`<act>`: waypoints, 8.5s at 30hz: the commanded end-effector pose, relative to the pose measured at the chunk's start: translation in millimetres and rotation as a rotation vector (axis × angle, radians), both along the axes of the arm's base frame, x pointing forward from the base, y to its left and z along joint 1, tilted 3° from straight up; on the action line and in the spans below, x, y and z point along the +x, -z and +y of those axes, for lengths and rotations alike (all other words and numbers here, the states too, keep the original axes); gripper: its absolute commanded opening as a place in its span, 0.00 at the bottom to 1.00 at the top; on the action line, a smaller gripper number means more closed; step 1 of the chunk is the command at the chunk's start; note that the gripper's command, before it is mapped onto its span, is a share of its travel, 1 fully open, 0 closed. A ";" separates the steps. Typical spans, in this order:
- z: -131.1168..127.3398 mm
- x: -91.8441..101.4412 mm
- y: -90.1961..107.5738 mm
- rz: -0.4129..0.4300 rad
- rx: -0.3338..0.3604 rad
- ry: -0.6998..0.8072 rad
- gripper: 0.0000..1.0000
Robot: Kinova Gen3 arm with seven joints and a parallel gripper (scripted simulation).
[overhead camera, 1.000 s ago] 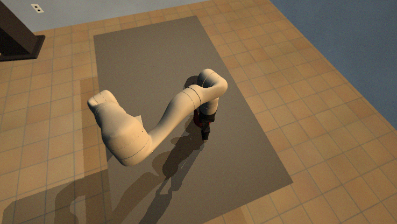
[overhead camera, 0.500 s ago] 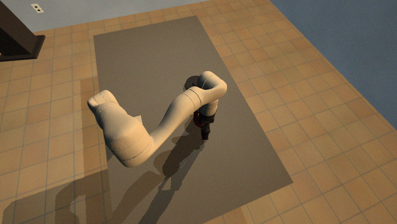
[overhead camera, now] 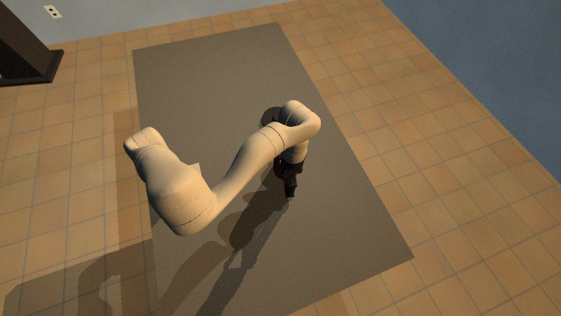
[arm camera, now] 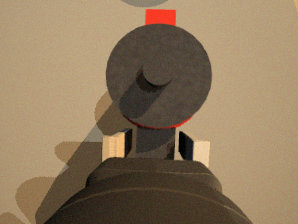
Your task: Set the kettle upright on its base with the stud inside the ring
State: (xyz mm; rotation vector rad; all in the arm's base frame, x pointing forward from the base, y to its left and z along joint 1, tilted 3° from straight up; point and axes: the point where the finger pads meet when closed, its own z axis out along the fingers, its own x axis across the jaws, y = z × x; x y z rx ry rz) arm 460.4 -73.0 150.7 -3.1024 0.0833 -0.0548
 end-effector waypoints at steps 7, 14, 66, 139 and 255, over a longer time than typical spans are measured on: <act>0.0 0.3 -0.8 -0.002 -0.001 0.000 1.00; 0.0 0.3 -0.8 -0.002 -0.001 0.000 1.00; 0.0 0.3 -0.8 -0.002 -0.001 0.000 0.00; -1.7 -1.4 -47.7 -0.002 -0.001 0.000 0.00; 185.8 0.3 -54.7 -0.002 -0.001 0.000 0.00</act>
